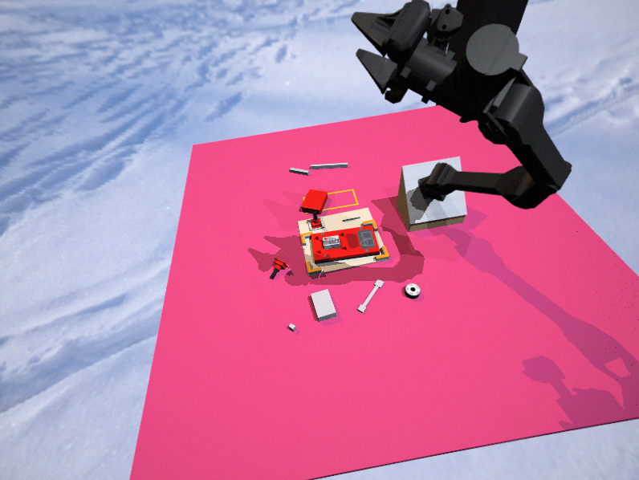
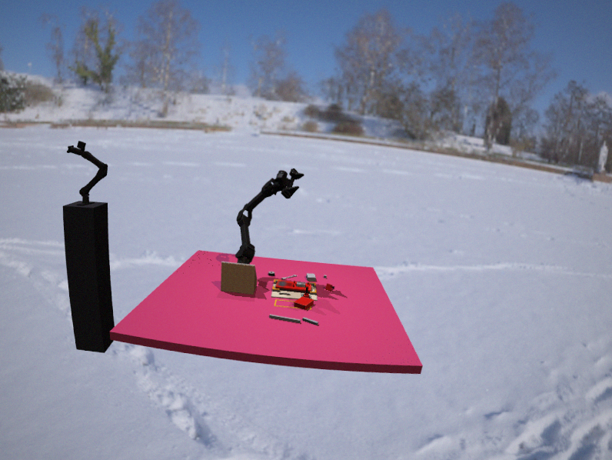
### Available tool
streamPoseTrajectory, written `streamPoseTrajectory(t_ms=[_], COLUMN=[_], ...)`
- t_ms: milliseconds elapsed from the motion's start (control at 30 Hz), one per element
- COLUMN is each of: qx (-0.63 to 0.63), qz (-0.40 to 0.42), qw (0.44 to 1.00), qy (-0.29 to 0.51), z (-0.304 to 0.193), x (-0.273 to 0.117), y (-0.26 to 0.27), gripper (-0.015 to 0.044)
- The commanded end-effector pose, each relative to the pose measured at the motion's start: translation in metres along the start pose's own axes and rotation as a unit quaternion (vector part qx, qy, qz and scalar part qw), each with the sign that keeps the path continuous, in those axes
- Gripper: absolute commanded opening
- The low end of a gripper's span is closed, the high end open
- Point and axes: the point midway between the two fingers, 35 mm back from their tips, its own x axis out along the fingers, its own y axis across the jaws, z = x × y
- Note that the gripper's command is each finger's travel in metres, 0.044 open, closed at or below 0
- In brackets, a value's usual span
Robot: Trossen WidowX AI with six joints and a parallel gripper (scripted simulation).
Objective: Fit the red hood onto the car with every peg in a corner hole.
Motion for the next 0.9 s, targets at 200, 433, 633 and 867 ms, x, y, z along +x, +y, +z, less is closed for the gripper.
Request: streamPoseTrajectory(t_ms=[200, 433, 633, 867], qx=[-0.159, -0.315, -0.441, -0.556], qz=[-0.092, -0.144, -0.165, -0.155], qw=[0.981, 0.924, 0.844, 0.724], qy=[0.066, 0.161, 0.257, 0.377], z=[-0.027, -0.055, -0.079, -0.107], x=[0.067, 0.111, 0.142, 0.167], y=[-0.055, -0.108, -0.16, -0.225], gripper=[0.044, 0.044, 0.044, 0.044])
